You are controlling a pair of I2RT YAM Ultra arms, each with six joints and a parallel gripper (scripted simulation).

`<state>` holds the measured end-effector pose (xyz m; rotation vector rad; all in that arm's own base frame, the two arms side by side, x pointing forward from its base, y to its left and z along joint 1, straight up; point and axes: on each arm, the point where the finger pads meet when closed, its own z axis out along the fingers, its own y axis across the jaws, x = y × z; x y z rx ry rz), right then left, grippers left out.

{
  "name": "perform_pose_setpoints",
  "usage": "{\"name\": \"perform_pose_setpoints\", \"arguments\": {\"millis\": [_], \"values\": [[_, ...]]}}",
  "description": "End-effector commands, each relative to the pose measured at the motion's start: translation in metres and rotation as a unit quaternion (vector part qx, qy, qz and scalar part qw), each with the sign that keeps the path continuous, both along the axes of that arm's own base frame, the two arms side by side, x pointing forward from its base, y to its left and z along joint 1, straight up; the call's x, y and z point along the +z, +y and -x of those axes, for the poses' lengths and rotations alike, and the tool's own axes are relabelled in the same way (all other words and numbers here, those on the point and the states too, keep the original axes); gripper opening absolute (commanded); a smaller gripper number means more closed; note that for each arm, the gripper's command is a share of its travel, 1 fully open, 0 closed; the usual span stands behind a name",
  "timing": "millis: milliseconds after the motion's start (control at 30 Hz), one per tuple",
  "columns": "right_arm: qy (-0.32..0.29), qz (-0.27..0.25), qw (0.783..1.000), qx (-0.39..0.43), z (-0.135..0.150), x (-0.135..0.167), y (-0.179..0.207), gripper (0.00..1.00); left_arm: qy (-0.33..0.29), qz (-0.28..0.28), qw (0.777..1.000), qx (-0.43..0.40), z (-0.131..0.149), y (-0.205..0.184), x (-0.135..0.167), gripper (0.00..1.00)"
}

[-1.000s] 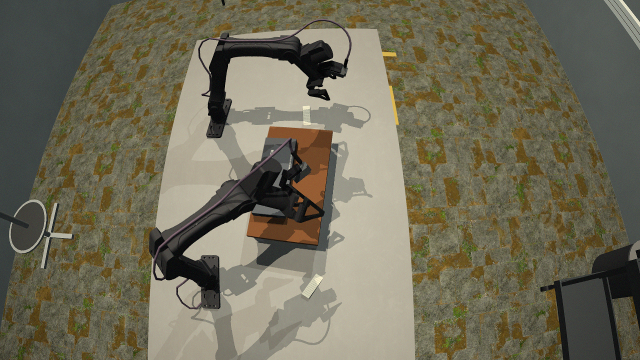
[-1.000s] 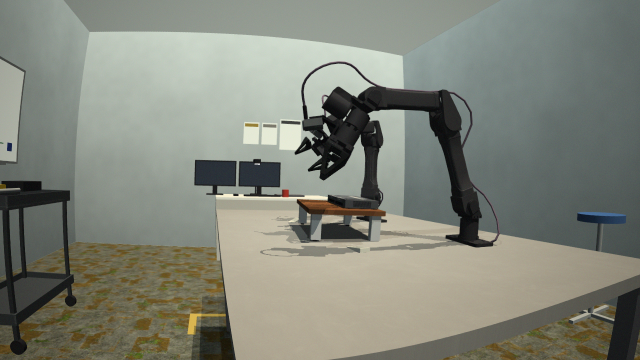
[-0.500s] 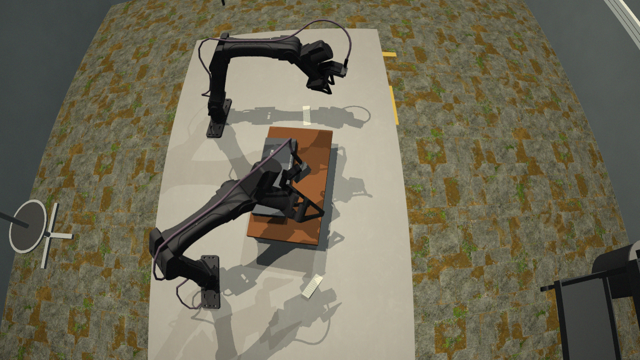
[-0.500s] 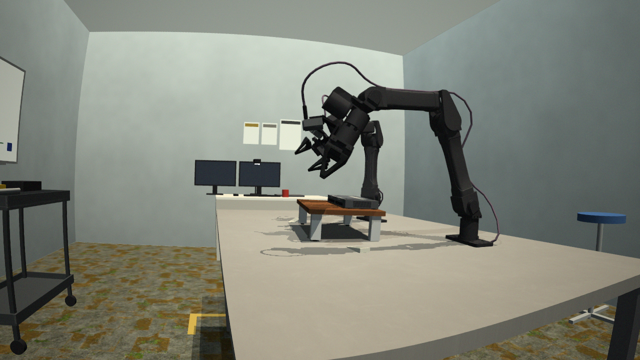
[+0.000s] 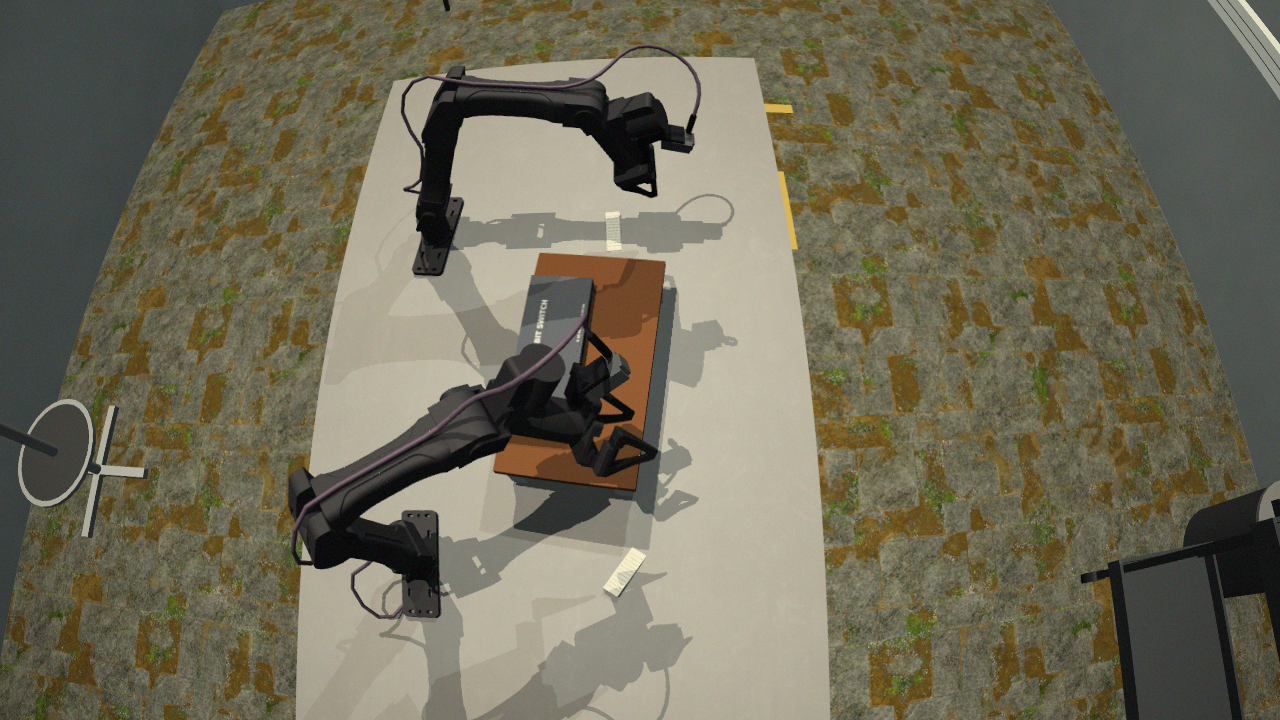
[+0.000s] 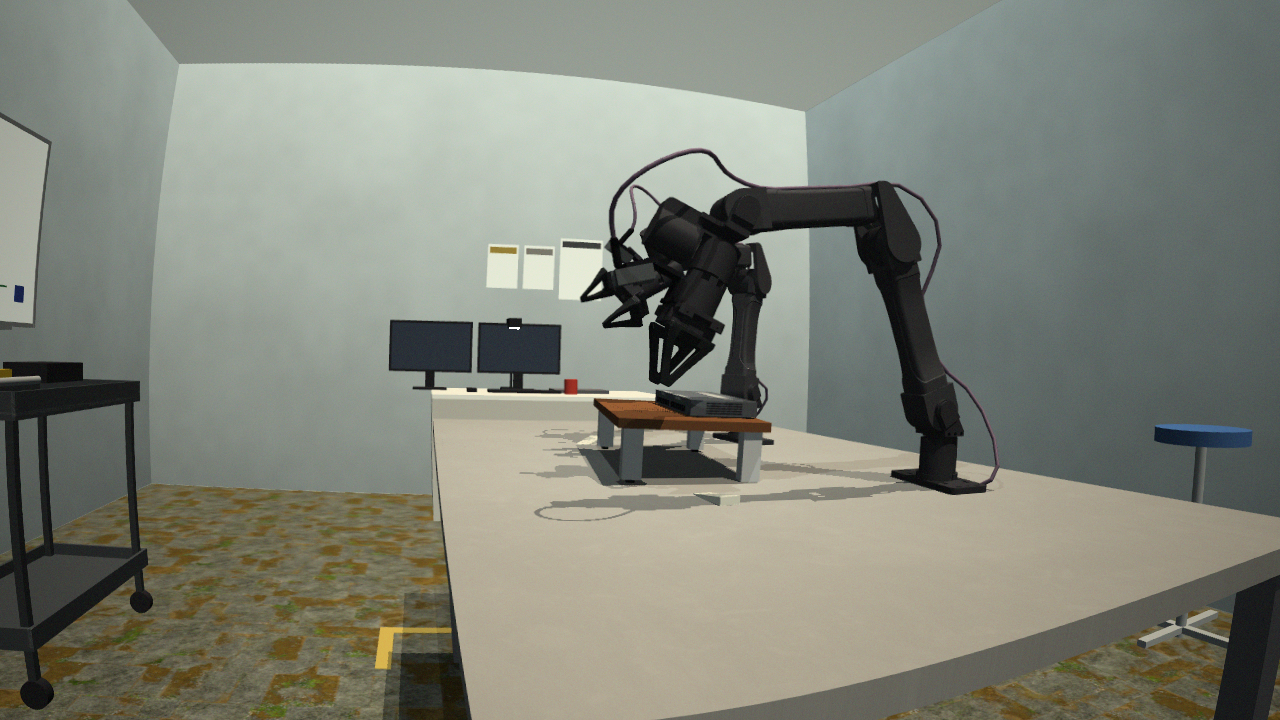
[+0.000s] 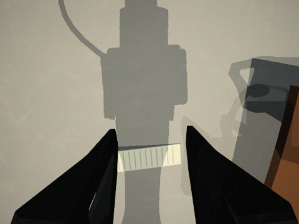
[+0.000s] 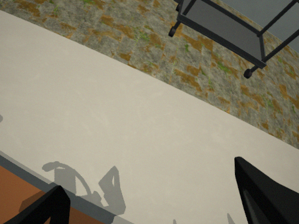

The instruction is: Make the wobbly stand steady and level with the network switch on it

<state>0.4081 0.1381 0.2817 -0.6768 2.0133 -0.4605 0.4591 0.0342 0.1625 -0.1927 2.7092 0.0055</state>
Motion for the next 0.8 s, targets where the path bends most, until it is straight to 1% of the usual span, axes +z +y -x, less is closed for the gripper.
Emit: {"name": "perform_pose_setpoints", "arguments": {"millis": [0,33,67,100,167,200,267,300,333,367,400,433,467,500,533,567,600,633,667,733,767], "values": [[-0.034,-0.068,0.997,-0.002,0.0,0.017,-0.006,1.0,0.001,0.05,0.992,0.119,-0.003,0.008,0.001,0.43],[-0.039,-0.078,0.996,-0.005,-0.001,0.02,-0.01,1.0,-0.006,0.059,0.989,0.136,-0.002,0.009,0.009,0.43],[-0.057,-0.101,0.993,-0.014,-0.002,0.03,-0.019,1.0,0.052,0.056,0.984,0.161,0.022,0.011,-0.035,0.43],[-0.068,-0.122,0.99,-0.017,-0.003,0.037,-0.024,1.0,0.042,0.066,0.979,0.186,0.019,0.013,-0.03,0.43],[-0.068,-0.122,0.99,-0.017,-0.003,0.037,-0.024,1.0,0.042,0.066,0.979,0.186,0.019,0.013,-0.03,0.43],[-0.081,-0.145,0.986,-0.02,-0.003,0.043,-0.029,1.0,0.044,0.091,0.965,0.241,0.017,0.013,-0.025,0.43],[-0.1,-0.184,0.978,-0.022,-0.004,0.053,-0.039,1.0,0.039,0.112,0.952,0.282,0.017,0.013,-0.023,0.43],[-0.11,-0.201,0.973,-0.023,-0.004,0.058,-0.045,1.0,0.063,0.111,0.945,0.302,0.036,0.012,-0.049,0.43],[-0.08,-0.18,0.98,-0.022,-0.005,0.037,-0.04,1.0,0.026,0.134,0.937,0.322,0.015,0.012,-0.01,0.43],[-0.107,-0.187,0.976,-0.035,-0.002,0.055,-0.054,1.0,0.058,0.126,0.928,0.346,0.022,0.016,-0.034,0.43],[-0.114,-0.195,0.973,-0.037,-0.001,0.058,-0.057,1.0,0.053,0.129,0.92,0.365,0.021,0.019,-0.031,0.43],[-0.134,-0.214,0.967,-0.041,0.0,0.071,-0.065,1.0,0.096,0.119,0.911,0.383,0.049,0.018,-0.066,0.43],[-0.146,-0.232,0.961,-0.041,0.001,0.077,-0.07,1.0,0.088,0.128,0.901,0.405,0.046,0.02,-0.063,0.43],[-0.16,-0.25,0.954,-0.04,0.003,0.085,-0.075,1.0,0.089,0.133,0.891,0.426,0.049,0.021,-0.069,0.43],[-0.134,-0.239,0.961,-0.037,0.0,0.067,-0.069,1.0,0.075,0.151,0.879,0.447,0.033,0.019,-0.05,0.43],[-0.153,-0.243,0.957,-0.046,0.003,0.079,-0.079,1.0,0.08,0.149,0.868,0.468,0.036,0.022,-0.053,0.43],[-0.159,-0.25,0.954,-0.046,0.004,0.082,-0.082,1.0,0.08,0.153,0.858,0.483,0.036,0.023,-0.052,0.43],[-0.179,-0.266,0.946,-0.048,0.007,0.094,-0.089,1.0,0.099,0.15,0.842,0.509,0.048,0.024,-0.065,0.43],[-0.191,-0.28,0.94,-0.046,0.01,0.101,-0.094,1.0,0.122,0.142,0.831,0.525,0.07,0.022,-0.087,0.43],[-0.191,-0.28,0.94,-0.046,0.01,0.101,-0.094,1.0,0.122,0.142,0.831,0.525,0.07,0.022,-0.087,0.43],[-0.205,-0.295,0.932,-0.043,0.012,0.108,-0.099,1.0,0.109,0.161,0.795,0.575,0.057,0.024,-0.074,0.43]]}}
